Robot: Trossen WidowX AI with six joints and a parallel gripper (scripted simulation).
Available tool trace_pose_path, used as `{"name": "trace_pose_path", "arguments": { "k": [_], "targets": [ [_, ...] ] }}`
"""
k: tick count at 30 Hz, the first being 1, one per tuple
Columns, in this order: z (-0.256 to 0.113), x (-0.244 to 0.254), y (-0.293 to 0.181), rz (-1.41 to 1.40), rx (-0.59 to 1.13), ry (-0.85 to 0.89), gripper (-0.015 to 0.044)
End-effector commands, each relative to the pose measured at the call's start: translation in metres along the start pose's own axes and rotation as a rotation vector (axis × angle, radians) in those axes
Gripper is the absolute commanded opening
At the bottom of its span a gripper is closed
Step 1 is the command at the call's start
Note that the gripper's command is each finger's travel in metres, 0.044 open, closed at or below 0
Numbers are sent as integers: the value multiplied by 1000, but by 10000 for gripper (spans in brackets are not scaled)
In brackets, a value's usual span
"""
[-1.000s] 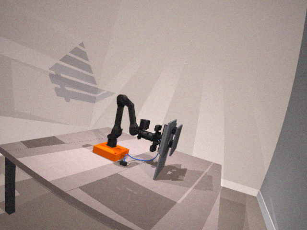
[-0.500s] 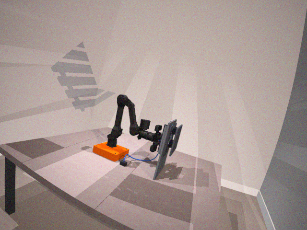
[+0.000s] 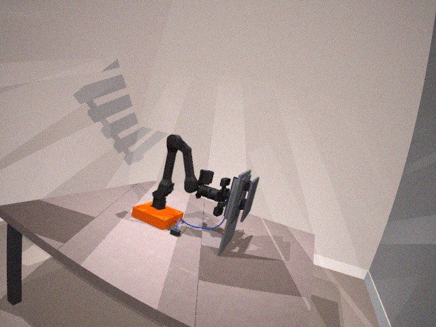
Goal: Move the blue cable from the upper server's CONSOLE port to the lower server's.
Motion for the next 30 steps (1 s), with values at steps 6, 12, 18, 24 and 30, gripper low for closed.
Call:
{"name": "trace_pose_path", "arguments": {
  "k": [6,12,18,24,30],
  "targets": [
    [2,-2,1,1,-6,-10,0],
    [3,-2,2,1,-6,-10,0],
    [4,-2,2,1,-6,-11,0],
    [5,-2,2,1,-6,-11,0],
    [6,-2,2,1,-6,-11,0]
  ]
}}
Point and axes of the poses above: the point midway between the two fingers, 35 mm back from their tips, its own z axis out along the fingers, its own x axis across the jaws, y = z × x, the point moved 5 cm from there along -z, back along the fingers, and after that the axes turned 14 degrees about z, right-handed, at the moved point
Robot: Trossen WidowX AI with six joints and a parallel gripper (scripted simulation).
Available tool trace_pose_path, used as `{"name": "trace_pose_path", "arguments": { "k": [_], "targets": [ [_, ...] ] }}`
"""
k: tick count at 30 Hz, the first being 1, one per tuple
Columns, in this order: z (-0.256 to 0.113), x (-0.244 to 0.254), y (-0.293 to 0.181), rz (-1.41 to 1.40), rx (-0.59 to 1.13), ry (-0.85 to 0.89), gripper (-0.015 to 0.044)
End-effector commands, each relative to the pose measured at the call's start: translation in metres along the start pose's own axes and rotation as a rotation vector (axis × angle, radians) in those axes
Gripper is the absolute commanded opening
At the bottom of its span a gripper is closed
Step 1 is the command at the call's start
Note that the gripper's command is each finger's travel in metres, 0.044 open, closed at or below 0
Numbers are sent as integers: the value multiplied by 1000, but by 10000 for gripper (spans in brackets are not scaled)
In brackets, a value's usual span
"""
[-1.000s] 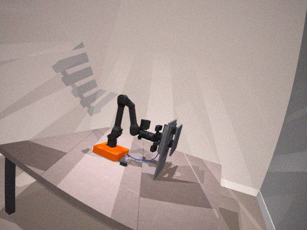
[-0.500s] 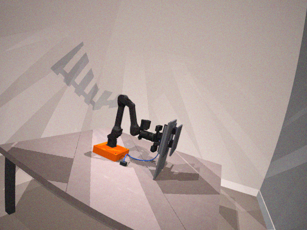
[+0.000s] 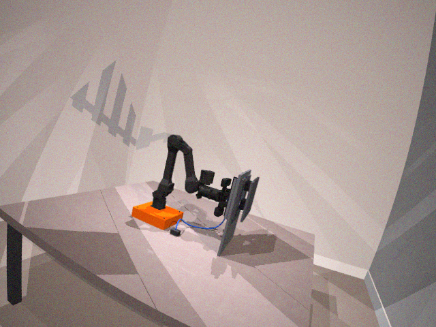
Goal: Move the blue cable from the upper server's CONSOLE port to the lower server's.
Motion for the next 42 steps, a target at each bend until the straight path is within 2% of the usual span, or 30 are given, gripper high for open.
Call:
{"name": "trace_pose_path", "arguments": {
  "k": [1,42],
  "targets": [
    [2,-2,1,1,-6,-10,0],
    [7,-2,2,1,-6,-12,0]
  ]
}}
Point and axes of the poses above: the point midway between the two fingers, 35 mm back from their tips, its own z axis out along the fingers, its own x axis across the jaws, y = z × x, the point moved 5 cm from there along -z, back along the fingers, and after that the axes turned 14 degrees about z, right-handed, at the moved point
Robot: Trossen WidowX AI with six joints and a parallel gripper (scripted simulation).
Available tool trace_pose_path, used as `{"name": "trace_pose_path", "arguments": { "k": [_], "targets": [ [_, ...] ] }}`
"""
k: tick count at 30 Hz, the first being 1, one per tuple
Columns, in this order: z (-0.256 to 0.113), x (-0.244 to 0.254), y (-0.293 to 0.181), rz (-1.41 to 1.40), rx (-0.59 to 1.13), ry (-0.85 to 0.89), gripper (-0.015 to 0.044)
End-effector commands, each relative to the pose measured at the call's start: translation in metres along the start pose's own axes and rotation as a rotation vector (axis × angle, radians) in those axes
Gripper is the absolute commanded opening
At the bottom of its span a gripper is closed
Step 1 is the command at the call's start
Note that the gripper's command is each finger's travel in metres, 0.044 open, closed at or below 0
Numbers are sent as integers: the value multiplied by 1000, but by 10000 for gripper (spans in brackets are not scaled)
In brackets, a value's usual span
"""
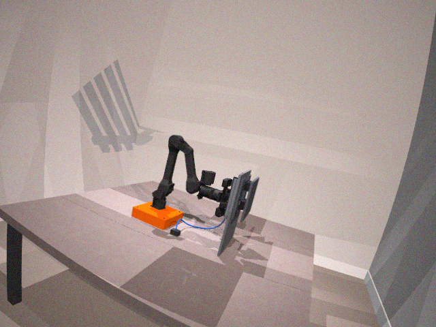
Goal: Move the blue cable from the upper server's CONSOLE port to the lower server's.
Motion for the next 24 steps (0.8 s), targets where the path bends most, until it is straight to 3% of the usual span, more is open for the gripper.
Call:
{"name": "trace_pose_path", "arguments": {
  "k": [1,17,24],
  "targets": [
    [2,-2,1,1,-6,-10,0],
    [3,-2,2,1,-6,-10,0],
    [1,0,0,0,0,-1,184]
  ]
}}
Point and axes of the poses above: the point midway between the two fingers, 35 mm back from their tips, its own z axis out along the fingers, its own x axis across the jaws, y = z × x, the point moved 5 cm from there along -z, back along the fingers, and after that the axes turned 14 degrees about z, right-handed, at the moved point
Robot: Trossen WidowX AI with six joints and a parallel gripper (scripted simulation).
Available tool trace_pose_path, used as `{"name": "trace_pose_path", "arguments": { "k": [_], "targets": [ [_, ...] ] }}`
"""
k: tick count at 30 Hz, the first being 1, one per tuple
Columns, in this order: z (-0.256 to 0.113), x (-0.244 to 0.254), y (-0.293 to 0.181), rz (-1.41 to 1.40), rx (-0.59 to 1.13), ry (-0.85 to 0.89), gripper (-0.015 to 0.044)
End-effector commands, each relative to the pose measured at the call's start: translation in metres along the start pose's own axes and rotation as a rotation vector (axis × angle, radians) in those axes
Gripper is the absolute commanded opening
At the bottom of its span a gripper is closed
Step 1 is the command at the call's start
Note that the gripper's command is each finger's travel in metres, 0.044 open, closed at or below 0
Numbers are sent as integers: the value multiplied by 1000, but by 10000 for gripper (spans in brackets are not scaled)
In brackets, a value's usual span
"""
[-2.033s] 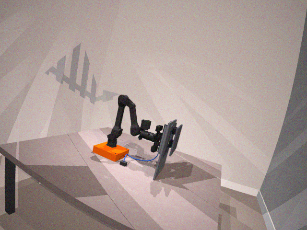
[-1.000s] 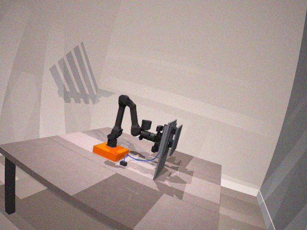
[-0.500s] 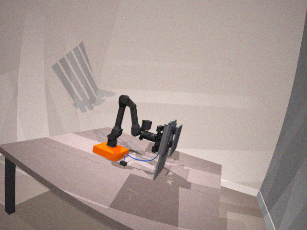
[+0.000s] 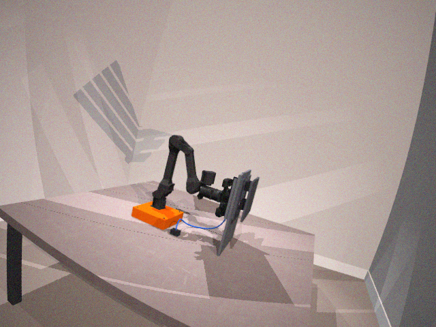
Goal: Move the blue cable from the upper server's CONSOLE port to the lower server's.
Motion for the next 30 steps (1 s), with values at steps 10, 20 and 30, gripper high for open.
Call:
{"name": "trace_pose_path", "arguments": {
  "k": [10,20,30],
  "targets": [
    [-2,0,0,0,0,0,440],
    [-7,-6,0,0,0,0,440],
    [-11,-6,-1,0,0,1,440]
  ]
}}
Point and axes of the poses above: the point midway between the two fingers, 35 mm back from their tips, its own z axis out along the fingers, its own x axis across the jaws, y = z × x, the point moved 5 cm from there along -z, back along the fingers, and after that the axes turned 14 degrees about z, right-handed, at the moved point
